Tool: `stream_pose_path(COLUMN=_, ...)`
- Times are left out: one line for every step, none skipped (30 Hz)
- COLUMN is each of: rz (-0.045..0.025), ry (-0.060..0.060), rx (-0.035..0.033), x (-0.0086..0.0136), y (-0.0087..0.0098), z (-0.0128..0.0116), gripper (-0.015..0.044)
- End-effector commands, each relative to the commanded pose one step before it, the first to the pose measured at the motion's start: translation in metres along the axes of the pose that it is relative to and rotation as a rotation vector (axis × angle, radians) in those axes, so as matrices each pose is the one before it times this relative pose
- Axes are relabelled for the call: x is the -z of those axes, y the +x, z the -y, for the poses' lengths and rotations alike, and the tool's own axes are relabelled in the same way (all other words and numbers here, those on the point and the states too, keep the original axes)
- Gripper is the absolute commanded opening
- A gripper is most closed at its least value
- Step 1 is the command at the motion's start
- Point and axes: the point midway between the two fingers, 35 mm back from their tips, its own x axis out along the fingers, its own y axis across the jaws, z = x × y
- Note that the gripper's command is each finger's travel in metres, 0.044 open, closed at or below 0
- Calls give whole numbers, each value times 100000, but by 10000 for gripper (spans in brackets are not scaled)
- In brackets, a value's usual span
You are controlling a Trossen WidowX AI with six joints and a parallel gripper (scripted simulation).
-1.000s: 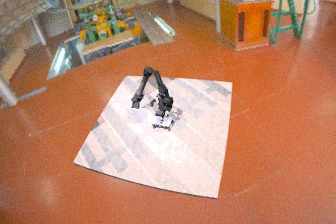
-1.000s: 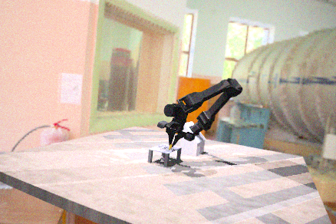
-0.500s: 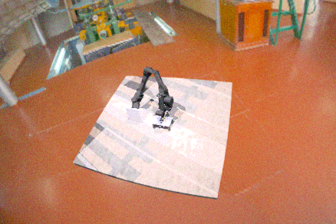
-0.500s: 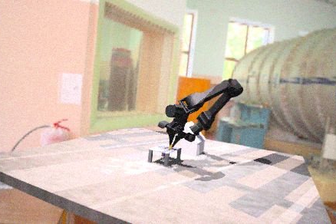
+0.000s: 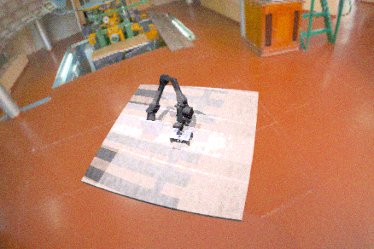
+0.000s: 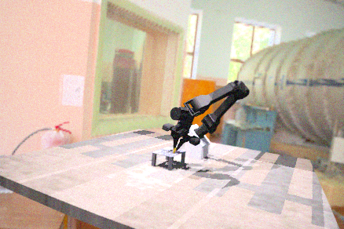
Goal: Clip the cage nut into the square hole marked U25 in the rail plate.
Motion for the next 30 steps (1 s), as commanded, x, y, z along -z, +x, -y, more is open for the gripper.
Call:
stream_pose_path(rz=217, ry=494, rx=814, x=-17, y=-26, z=76, gripper=29)
stream_pose_path(rz=-1, ry=1, rx=158, x=0, y=2, z=-9, gripper=29)
stream_pose_path(rz=-1, ry=1, rx=206, x=0, y=3, z=-12, gripper=29)
stream_pose_path(rz=0, ry=1, rx=265, x=0, y=4, z=-15, gripper=29)
stream_pose_path(rz=1, ry=1, rx=256, x=0, y=4, z=-14, gripper=29)
stream_pose_path(rz=2, ry=1, rx=257, x=0, y=3, z=-14, gripper=29)
stream_pose_path(rz=-1, ry=0, rx=32, x=0, y=2, z=-3, gripper=29)
stream_pose_path(rz=-3, ry=0, rx=68, x=0, y=5, z=-5, gripper=29)
stream_pose_path(rz=-4, ry=-1, rx=114, x=0, y=9, z=-9, gripper=29)
stream_pose_path(rz=-4, ry=0, rx=96, x=0, y=7, z=-8, gripper=29)
stream_pose_path(rz=0, ry=0, rx=59, x=0, y=0, z=-3, gripper=29)
stream_pose_path(rz=0, ry=0, rx=103, x=0, y=0, z=-5, gripper=29)
stream_pose_path(rz=0, ry=1, rx=153, x=0, y=0, z=-8, gripper=29)
stream_pose_path(rz=0, ry=1, rx=212, x=0, y=0, z=-11, gripper=29)
stream_pose_path(rz=1, ry=1, rx=227, x=0, y=0, z=-12, gripper=29)
stream_pose_path(rz=2, ry=2, rx=254, x=0, y=0, z=-13, gripper=29)
stream_pose_path(rz=4, ry=2, rx=293, x=0, y=0, z=-15, gripper=29)
stream_pose_path(rz=-1, ry=0, rx=41, x=0, y=1, z=-3, gripper=29)
stream_pose_path(rz=-3, ry=0, rx=87, x=0, y=3, z=-5, gripper=29)
stream_pose_path(rz=-3, ry=0, rx=99, x=0, y=3, z=-6, gripper=29)
stream_pose_path(rz=-3, ry=0, rx=123, x=0, y=3, z=-8, gripper=29)
stream_pose_path(rz=-1, ry=0, rx=35, x=0, y=4, z=-3, gripper=29)
stream_pose_path(rz=0, ry=0, rx=61, x=0, y=0, z=-3, gripper=29)
stream_pose_path(rz=0, ry=1, rx=107, x=0, y=1, z=-6, gripper=29)
stream_pose_path(rz=0, ry=1, rx=159, x=0, y=1, z=-8, gripper=29)
stream_pose_path(rz=0, ry=1, rx=222, x=0, y=1, z=-12, gripper=29)
stream_pose_path(rz=1, ry=1, rx=237, x=0, y=1, z=-13, gripper=29)
stream_pose_path(rz=2, ry=2, rx=263, x=0, y=1, z=-14, gripper=29)
stream_pose_path(rz=4, ry=2, rx=298, x=0, y=1, z=-16, gripper=29)
stream_pose_path(rz=-1, ry=0, rx=40, x=0, y=1, z=-3, gripper=29)
